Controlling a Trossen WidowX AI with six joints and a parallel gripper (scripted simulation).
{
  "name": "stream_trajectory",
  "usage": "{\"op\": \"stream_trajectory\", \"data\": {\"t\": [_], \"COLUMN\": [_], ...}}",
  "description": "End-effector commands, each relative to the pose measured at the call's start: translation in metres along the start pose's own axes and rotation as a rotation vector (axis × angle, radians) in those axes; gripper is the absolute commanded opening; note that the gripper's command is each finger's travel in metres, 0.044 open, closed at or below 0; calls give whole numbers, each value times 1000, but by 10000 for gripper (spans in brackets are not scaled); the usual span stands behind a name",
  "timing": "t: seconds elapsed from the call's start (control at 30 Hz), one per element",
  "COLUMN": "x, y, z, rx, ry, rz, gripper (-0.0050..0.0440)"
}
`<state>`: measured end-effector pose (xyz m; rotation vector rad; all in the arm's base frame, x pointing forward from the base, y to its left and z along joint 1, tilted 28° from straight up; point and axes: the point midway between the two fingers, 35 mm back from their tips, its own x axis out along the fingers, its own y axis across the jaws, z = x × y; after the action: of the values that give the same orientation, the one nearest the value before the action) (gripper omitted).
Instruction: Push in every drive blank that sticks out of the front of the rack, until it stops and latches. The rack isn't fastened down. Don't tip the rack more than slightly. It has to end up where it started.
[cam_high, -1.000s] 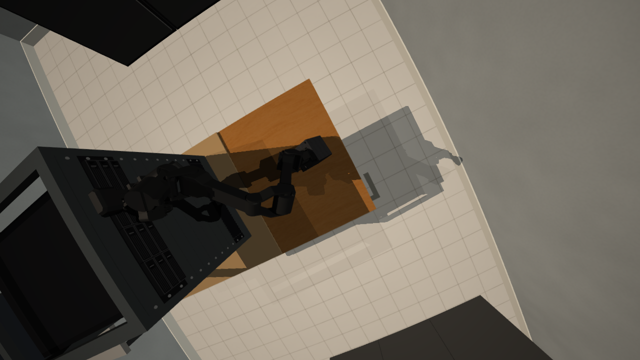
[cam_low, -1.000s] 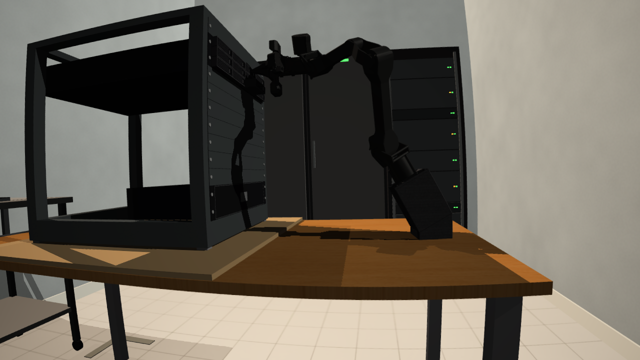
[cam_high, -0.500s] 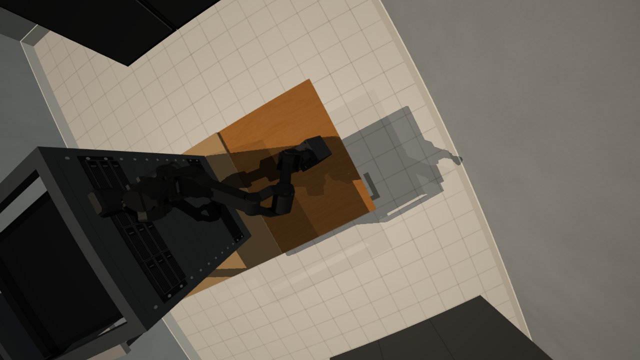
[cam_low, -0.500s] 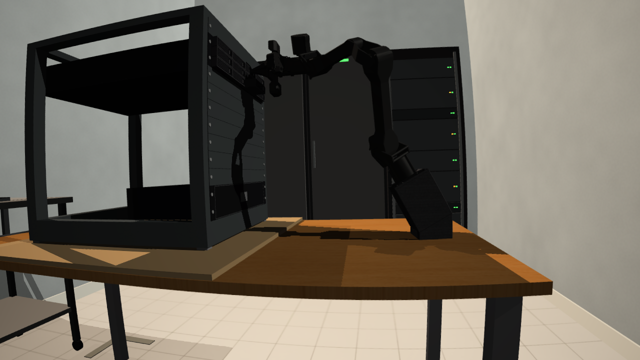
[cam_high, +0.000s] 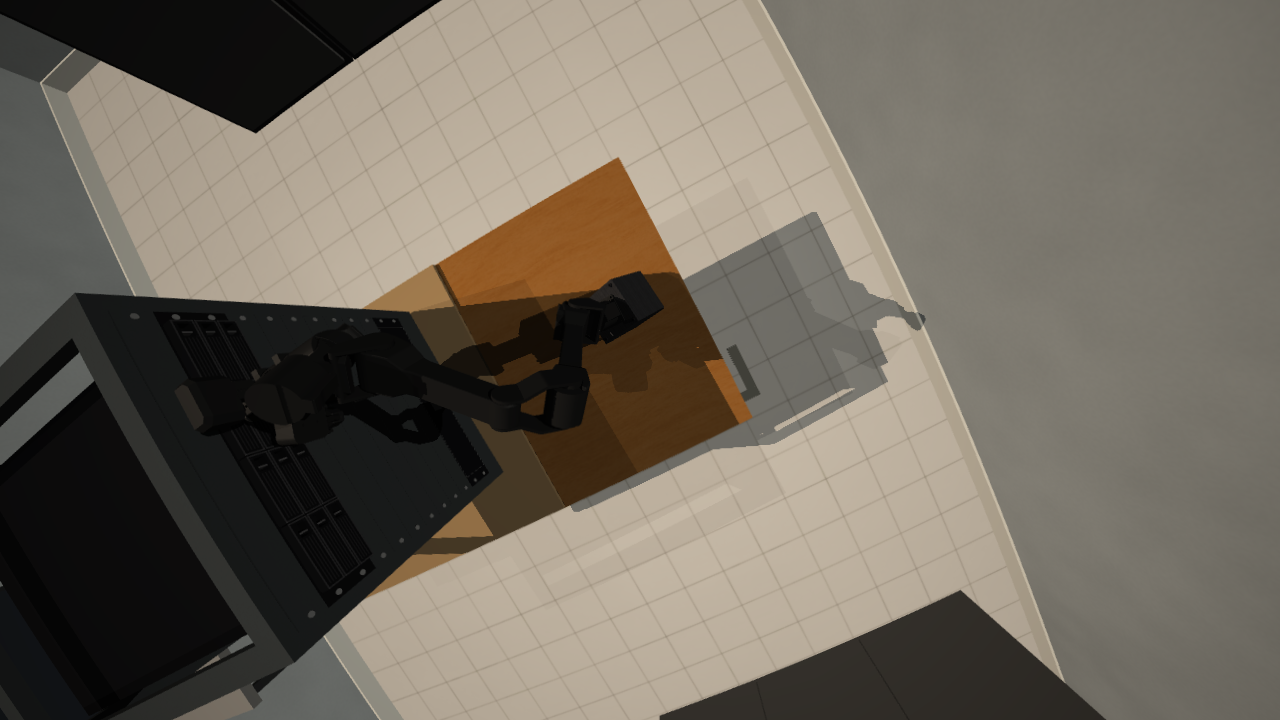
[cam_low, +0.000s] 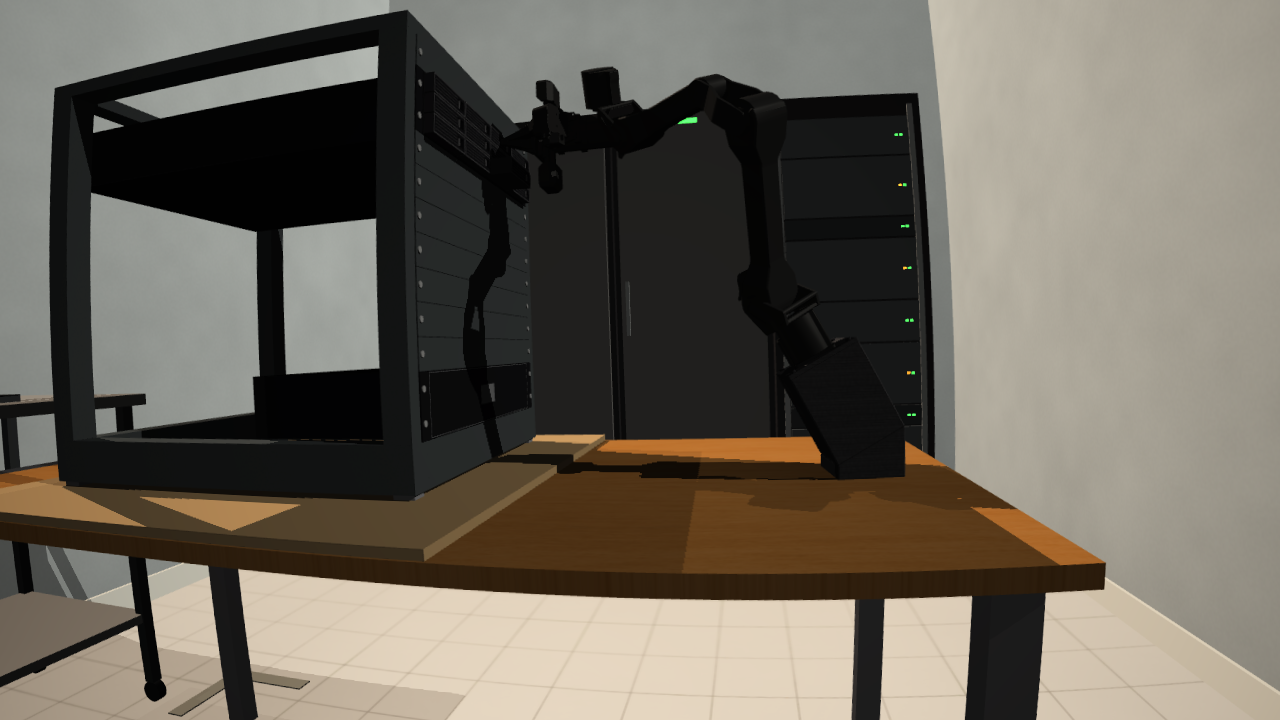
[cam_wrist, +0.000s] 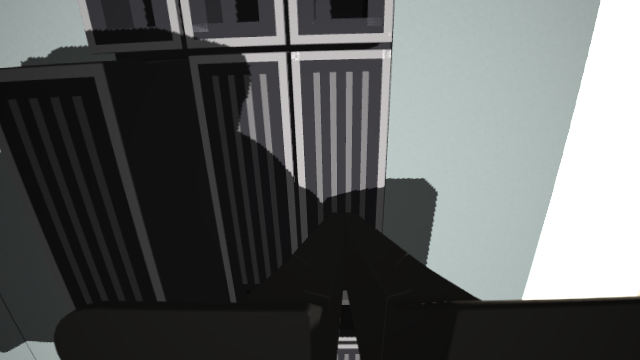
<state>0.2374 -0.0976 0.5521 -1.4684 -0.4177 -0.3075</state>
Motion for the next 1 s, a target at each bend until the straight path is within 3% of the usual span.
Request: {"op": "stream_trajectory", "data": {"t": [0.0, 0.53, 0.73, 0.97], "x": [3, 1, -9, -35], "y": [-9, -9, -9, -9], "z": [5, 5, 5, 4], "rx": [-15, -15, -15, -15], "ry": [-13, -13, -13, -13], "rz": [-17, -17, -17, -17], "gripper": [-50, -50, -50, -50]}}
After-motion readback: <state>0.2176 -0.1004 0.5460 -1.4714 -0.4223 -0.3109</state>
